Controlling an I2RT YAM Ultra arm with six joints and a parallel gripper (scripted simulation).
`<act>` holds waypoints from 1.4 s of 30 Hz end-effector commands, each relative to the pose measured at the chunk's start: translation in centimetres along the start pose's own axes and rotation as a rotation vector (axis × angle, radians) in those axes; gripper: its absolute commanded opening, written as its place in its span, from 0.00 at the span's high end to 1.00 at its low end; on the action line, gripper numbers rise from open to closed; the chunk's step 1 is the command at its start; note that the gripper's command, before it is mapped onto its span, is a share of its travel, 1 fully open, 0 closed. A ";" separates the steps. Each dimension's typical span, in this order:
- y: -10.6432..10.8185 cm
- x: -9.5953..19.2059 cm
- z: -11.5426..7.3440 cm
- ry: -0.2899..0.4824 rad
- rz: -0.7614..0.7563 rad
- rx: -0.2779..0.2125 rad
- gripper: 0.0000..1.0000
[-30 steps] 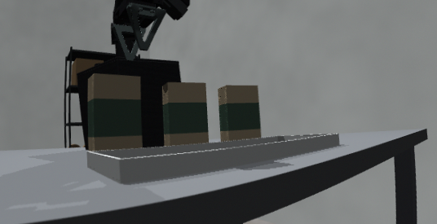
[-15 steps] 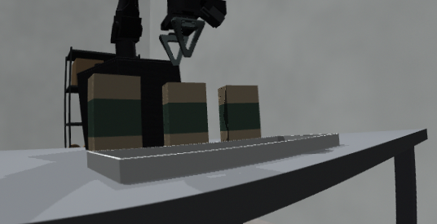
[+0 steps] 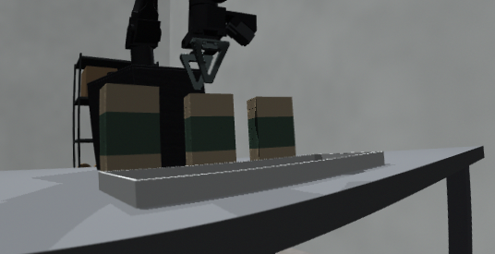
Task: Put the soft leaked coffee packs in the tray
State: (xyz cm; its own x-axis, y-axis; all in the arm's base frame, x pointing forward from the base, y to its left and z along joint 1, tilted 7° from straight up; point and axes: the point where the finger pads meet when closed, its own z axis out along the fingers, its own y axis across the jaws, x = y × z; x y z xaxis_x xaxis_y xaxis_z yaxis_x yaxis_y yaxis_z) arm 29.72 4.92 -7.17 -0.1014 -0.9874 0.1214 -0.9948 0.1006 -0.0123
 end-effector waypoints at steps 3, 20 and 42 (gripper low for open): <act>-1.6 -0.6 0.5 -0.024 0.000 0.065 0.21; -2.5 -0.8 -0.2 -0.034 0.006 0.094 0.21; -3.0 -0.9 -0.2 -0.035 0.007 0.097 0.21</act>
State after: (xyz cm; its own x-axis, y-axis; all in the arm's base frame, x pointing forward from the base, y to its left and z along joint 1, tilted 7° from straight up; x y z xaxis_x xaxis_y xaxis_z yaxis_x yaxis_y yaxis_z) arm 30.87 5.17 -8.05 -0.1037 -0.9888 0.1077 -0.9937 0.0985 -0.0530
